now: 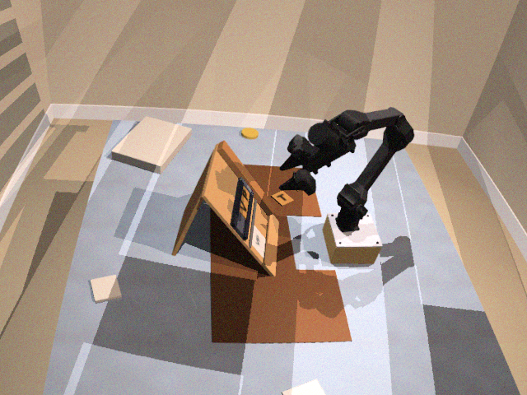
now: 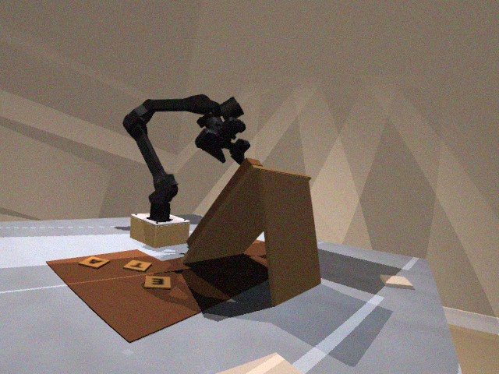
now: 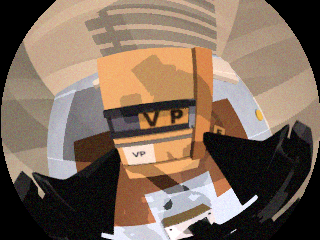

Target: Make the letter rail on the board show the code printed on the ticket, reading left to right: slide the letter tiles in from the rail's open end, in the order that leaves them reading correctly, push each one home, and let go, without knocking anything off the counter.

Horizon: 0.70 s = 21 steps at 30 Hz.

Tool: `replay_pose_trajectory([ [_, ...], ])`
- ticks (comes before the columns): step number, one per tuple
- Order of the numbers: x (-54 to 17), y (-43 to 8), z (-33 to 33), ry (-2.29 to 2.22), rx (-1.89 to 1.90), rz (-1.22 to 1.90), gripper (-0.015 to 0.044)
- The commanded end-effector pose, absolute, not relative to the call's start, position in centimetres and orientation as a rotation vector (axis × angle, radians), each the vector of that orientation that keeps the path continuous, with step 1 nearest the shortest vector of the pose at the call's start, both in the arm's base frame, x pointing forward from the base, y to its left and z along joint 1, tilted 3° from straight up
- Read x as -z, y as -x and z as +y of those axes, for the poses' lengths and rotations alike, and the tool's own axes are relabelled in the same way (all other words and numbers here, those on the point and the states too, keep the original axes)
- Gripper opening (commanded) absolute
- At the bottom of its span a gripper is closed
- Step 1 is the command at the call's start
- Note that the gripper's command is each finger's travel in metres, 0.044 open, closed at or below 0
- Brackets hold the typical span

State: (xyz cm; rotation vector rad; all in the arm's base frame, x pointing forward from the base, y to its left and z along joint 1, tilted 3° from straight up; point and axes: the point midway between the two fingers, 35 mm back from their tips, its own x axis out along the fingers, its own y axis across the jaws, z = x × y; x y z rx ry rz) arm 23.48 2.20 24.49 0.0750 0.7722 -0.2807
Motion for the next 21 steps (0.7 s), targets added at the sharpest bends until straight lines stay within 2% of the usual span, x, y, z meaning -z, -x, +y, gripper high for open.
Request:
replay_pose_trajectory([
  [1, -25.45, -21.24, 1.27, -0.092, 0.292, 0.639, 0.0440],
  [21, -25.49, -21.13, 1.22, -0.094, 0.292, 0.633, 0.0440],
])
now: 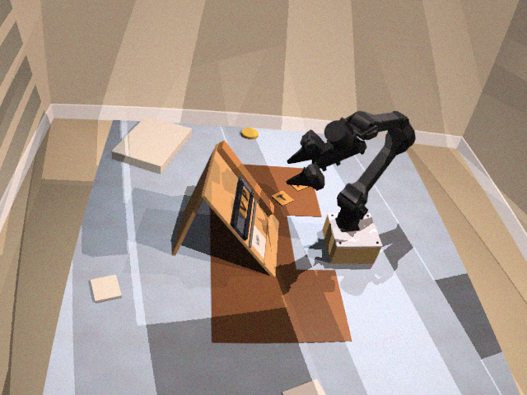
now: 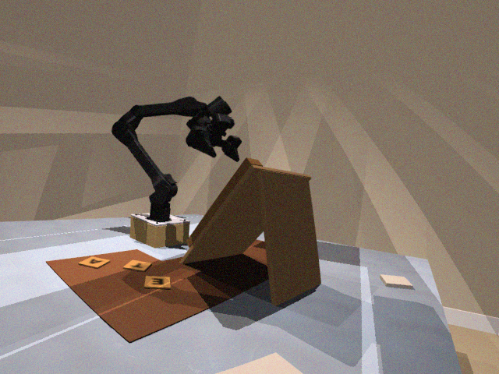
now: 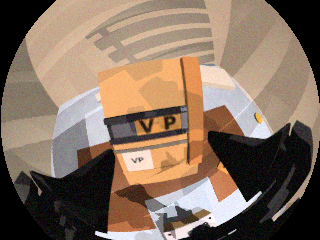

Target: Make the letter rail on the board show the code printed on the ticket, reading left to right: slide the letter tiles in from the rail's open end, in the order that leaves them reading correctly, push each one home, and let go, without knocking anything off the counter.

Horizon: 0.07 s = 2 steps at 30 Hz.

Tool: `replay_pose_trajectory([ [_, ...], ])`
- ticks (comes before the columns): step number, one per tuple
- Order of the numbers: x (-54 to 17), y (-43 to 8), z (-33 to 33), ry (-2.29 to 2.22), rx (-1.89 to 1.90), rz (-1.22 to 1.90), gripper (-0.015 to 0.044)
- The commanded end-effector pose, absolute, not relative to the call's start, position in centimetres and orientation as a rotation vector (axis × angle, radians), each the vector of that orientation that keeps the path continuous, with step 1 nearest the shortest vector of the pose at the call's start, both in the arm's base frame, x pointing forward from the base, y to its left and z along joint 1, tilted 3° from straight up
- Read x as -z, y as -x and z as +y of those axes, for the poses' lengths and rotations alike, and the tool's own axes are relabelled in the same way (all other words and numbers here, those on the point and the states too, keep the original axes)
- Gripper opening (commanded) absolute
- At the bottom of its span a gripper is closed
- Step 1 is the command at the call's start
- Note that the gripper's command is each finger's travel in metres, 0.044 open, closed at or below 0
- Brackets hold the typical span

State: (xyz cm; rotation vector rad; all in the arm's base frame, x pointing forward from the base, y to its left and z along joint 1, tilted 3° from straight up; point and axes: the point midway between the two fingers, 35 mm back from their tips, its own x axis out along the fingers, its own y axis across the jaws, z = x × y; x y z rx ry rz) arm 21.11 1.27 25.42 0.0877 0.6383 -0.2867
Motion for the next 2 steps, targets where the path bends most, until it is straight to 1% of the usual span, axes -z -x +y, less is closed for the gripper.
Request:
replay_pose_trajectory([
  [1, -25.49, -21.13, 1.22, -0.094, 0.292, 0.633, 0.0440],
  [2, -25.49, -21.13, 1.22, -0.094, 0.292, 0.633, 0.0440],
])
